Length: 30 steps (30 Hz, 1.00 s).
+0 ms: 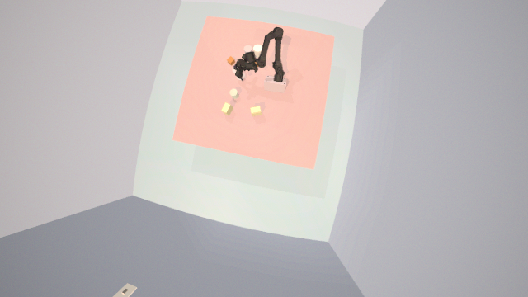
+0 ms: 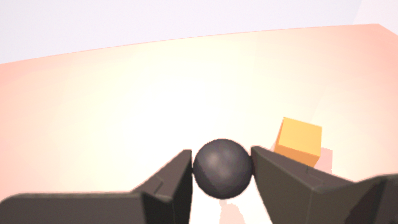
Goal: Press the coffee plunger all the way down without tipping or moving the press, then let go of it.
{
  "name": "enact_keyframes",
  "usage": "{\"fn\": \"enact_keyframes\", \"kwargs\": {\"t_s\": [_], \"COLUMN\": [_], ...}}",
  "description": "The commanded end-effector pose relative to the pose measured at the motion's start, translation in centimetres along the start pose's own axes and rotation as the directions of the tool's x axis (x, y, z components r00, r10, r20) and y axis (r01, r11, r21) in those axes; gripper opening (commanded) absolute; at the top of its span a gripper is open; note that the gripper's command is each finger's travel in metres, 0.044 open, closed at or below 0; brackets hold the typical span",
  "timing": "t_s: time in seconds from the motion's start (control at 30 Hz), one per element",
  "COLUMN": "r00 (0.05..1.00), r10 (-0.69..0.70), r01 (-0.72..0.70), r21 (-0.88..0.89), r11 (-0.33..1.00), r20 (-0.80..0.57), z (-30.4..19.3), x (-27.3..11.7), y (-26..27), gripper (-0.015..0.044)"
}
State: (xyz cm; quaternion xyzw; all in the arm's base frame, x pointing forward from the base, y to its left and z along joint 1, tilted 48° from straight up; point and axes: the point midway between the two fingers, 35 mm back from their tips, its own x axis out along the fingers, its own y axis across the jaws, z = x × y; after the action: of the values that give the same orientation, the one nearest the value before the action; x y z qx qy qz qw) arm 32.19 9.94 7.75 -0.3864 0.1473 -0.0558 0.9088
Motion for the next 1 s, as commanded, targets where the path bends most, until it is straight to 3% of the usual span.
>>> {"fn": "enact_keyframes", "kwargs": {"t_s": [0.0,0.97], "r00": [1.000,1.000], "r10": [-0.006,-0.003], "r01": [0.006,0.003], "r21": [-0.019,-0.010], "r11": [1.000,1.000], "r20": [-0.024,-0.011], "z": [-0.69,-0.12], "x": [0.38,0.40], "y": [-0.01,0.15], "gripper": [0.0116,0.0116]}}
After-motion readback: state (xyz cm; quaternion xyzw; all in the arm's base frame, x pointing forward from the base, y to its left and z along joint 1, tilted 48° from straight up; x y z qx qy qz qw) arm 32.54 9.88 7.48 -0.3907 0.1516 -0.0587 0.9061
